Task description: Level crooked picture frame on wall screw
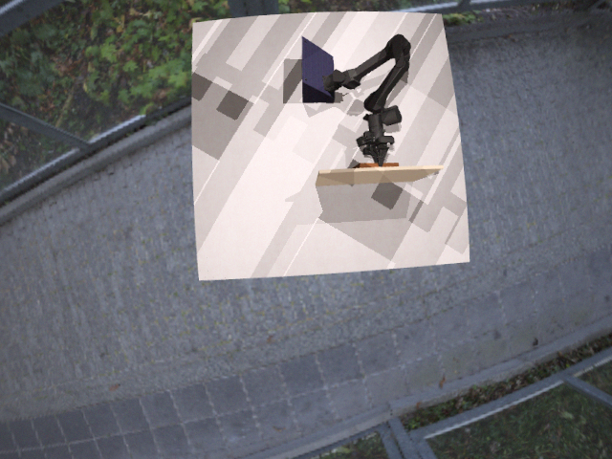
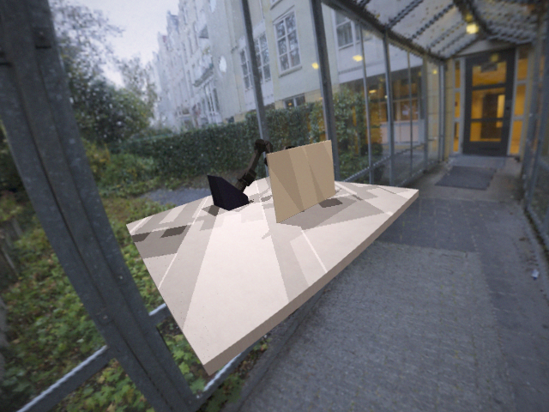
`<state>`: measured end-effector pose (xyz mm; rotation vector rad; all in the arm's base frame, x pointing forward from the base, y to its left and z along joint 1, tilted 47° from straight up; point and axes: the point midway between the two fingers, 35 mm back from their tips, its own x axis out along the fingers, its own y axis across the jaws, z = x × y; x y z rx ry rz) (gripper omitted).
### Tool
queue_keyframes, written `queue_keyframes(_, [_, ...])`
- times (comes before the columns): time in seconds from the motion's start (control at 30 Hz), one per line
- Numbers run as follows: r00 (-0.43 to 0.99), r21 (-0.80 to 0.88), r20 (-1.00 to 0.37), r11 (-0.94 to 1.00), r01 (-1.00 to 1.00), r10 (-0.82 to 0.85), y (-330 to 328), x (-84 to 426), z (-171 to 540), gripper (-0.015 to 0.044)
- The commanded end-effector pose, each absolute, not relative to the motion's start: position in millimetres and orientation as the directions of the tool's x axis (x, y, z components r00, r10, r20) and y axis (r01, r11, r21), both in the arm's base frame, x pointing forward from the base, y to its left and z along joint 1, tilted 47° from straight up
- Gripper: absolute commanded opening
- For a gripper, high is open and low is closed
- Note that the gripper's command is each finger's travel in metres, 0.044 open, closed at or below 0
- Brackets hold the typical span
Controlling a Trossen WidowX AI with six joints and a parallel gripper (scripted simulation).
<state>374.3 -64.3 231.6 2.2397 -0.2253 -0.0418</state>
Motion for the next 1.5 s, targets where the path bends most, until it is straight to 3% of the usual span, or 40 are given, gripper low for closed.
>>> queue_keyframes(0.0, [0.984,0.76,0.048,-0.632,-0.149,-0.174,-64.2,374.4,231.8,0.0])
queue_keyframes(0.9, [0.984,0.662,0.049,-0.731,-0.162,-0.174,-65.3,374.0,232.5,0.0])
queue_keyframes(1.23, [0.983,0.677,0.049,-0.718,-0.163,-0.176,-65.5,373.9,232.3,0.026])
queue_keyframes(1.47, [0.983,0.713,0.049,-0.683,-0.158,-0.177,-60.6,354.1,236.2,0.026])
